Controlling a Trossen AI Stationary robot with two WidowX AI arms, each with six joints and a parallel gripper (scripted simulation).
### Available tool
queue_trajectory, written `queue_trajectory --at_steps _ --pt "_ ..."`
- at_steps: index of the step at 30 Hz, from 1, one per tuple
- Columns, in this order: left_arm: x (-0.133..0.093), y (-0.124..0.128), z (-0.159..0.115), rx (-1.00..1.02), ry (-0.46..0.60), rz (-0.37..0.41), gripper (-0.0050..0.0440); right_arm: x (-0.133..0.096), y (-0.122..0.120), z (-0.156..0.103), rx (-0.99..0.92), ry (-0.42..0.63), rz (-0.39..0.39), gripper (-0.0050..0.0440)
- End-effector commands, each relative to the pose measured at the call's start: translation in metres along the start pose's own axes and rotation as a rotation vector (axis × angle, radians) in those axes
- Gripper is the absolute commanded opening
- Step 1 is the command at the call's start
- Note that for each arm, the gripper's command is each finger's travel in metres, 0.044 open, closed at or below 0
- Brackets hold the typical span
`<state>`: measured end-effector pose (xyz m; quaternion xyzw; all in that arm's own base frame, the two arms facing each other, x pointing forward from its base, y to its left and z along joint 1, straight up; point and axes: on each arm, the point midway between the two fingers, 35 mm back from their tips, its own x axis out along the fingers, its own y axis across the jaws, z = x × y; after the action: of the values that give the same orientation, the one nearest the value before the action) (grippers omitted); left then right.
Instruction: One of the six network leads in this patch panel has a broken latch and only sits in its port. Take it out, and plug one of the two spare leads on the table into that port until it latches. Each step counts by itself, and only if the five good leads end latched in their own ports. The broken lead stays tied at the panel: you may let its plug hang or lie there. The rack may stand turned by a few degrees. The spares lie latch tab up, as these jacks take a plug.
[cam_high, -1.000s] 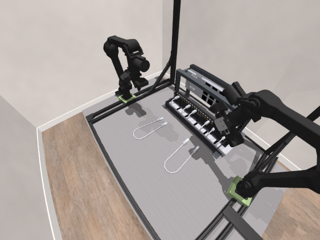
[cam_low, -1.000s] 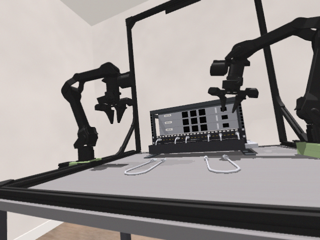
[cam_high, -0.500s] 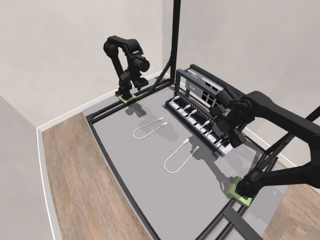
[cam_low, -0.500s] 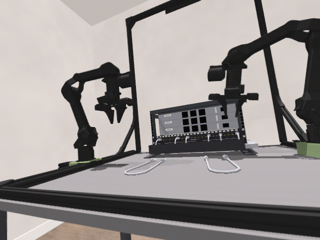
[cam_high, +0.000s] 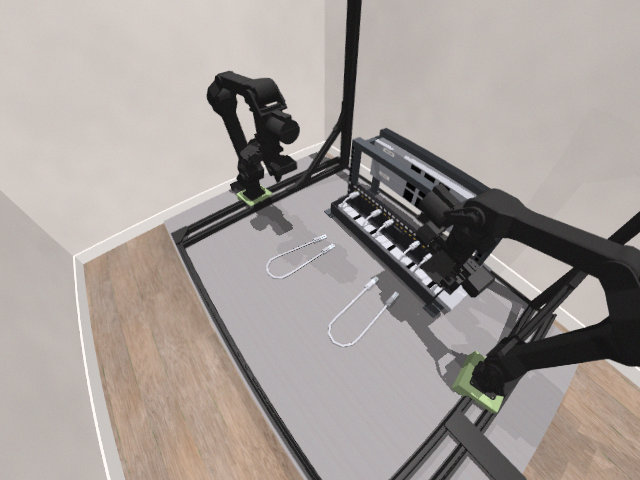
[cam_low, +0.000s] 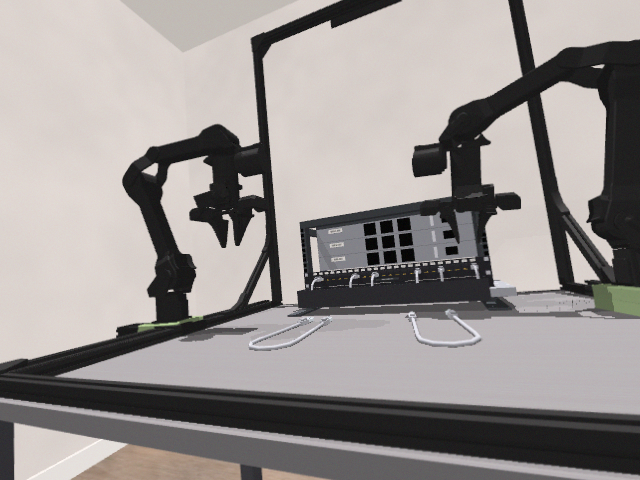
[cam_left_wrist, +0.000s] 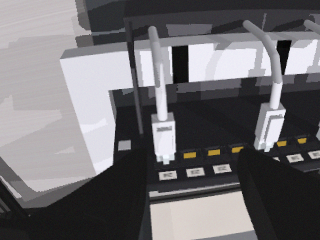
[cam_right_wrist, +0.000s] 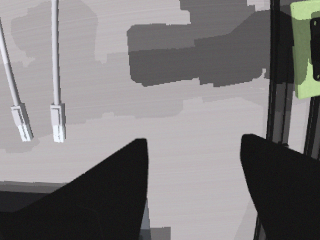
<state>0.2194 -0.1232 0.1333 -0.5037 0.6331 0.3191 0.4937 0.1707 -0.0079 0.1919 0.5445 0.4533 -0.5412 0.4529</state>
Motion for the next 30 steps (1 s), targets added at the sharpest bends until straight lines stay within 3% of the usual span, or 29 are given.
queue_trajectory --at_steps 1,9,10,26,27,30 --pt "0.002 0.001 0.0 -0.012 0.012 0.006 0.0176 0.0 0.0 0.0 0.0 0.0 0.0 0.0176" --pt "0.002 0.001 0.0 -0.012 0.012 0.006 0.0176 0.0 0.0 0.0 0.0 0.0 0.0 0.0176" --pt "0.017 0.006 -0.005 -0.094 0.118 0.063 0.0176 0.0 0.0 0.0 0.0 0.0 0.0 0.0176" --pt "0.017 0.006 -0.005 -0.094 0.118 0.063 0.0176 0.0 0.0 0.0 0.0 0.0 0.0 0.0176" --pt "0.076 0.01 -0.013 -0.094 0.118 0.063 0.0176 0.0 0.0 0.0 0.0 0.0 0.0 0.0176" --pt "0.076 0.01 -0.013 -0.094 0.118 0.063 0.0176 0.0 0.0 0.0 0.0 0.0 0.0 0.0176"
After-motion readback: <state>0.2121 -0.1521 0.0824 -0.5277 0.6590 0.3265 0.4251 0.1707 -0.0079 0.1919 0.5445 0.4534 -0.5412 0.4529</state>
